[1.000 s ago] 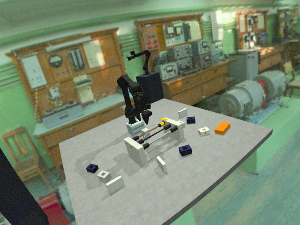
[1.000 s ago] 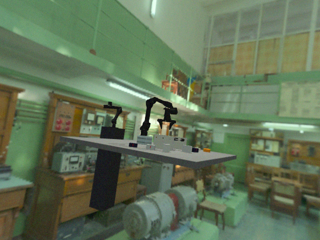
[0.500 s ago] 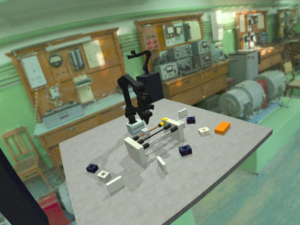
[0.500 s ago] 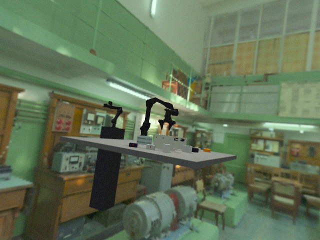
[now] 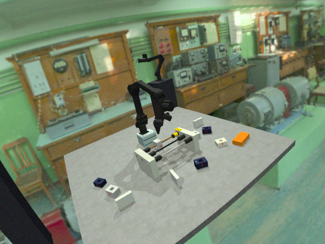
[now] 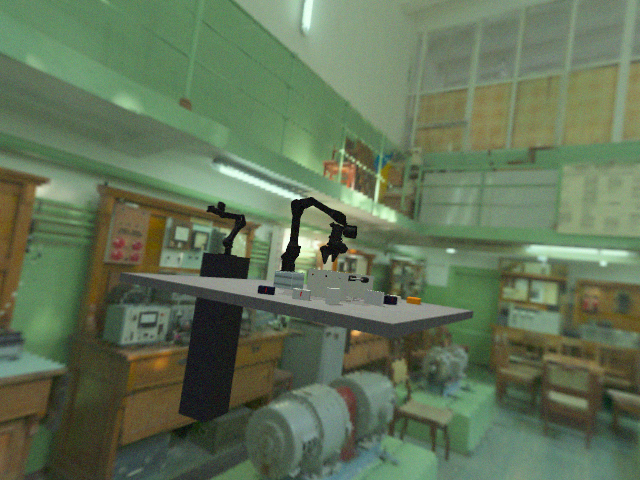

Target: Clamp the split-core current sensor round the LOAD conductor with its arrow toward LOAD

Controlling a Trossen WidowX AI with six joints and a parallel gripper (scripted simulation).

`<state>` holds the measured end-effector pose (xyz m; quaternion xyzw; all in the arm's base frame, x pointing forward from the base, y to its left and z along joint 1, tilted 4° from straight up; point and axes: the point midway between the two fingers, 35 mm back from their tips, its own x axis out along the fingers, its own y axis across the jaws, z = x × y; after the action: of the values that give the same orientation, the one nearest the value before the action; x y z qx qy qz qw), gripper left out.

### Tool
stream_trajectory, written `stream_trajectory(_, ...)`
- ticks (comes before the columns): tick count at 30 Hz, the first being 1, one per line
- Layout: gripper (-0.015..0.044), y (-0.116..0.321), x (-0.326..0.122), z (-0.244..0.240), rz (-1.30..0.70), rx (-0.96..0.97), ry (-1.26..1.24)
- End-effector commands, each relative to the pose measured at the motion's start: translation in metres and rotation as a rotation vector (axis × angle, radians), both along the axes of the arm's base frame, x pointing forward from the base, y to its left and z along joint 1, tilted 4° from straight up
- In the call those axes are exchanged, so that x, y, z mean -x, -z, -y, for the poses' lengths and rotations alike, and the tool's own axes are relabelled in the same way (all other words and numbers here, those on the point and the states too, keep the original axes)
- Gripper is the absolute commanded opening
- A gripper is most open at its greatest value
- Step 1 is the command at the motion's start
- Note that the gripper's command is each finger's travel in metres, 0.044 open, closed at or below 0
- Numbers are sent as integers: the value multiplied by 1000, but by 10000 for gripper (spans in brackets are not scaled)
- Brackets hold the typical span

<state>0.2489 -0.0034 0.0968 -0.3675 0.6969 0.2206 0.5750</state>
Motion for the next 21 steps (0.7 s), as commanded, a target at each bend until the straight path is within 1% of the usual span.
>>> stream_trajectory(1, 440, 19, 38, -25, 288, 263, 448)
stream_trajectory(11, 440, 23, 53, -34, 556, 314, 674)
stream_trajectory(21, 440, 25, 65, -40, 851, 262, 891)
